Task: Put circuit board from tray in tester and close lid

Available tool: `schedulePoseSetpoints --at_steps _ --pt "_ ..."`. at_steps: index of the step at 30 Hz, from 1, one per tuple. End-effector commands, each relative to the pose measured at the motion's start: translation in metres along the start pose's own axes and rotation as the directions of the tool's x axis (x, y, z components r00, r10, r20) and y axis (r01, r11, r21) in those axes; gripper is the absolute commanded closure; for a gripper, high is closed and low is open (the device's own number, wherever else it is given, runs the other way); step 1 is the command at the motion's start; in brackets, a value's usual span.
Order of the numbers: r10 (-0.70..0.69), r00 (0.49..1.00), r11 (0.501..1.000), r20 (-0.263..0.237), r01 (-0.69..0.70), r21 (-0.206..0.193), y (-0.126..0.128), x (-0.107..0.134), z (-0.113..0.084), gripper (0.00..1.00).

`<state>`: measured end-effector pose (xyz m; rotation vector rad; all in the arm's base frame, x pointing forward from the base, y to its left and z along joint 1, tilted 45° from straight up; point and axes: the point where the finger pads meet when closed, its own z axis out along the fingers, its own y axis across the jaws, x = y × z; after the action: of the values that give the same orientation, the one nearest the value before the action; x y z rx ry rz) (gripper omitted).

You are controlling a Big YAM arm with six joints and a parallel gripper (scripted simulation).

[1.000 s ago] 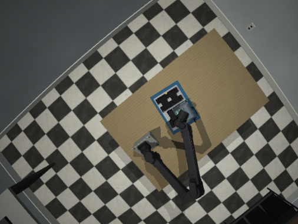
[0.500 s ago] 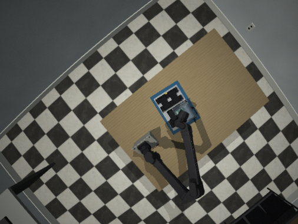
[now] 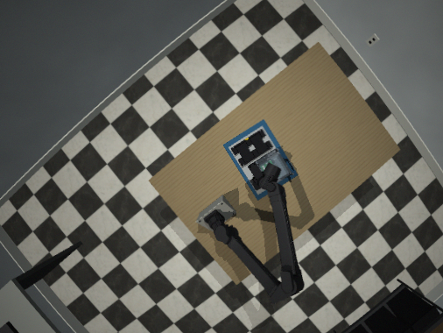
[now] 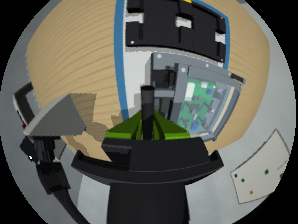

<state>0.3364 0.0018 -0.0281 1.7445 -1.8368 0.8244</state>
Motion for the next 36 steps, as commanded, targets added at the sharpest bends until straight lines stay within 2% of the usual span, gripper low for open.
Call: schedulePoseSetpoints --at_steps 1,36 --pt "0.015 1.0 0.999 0.01 -0.014 -0.03 -0.0071 -0.0007 0.0209 1.0" --pt "0.015 1.0 0.999 0.009 -0.015 -0.029 -0.0072 -0.0005 0.0239 1.0"
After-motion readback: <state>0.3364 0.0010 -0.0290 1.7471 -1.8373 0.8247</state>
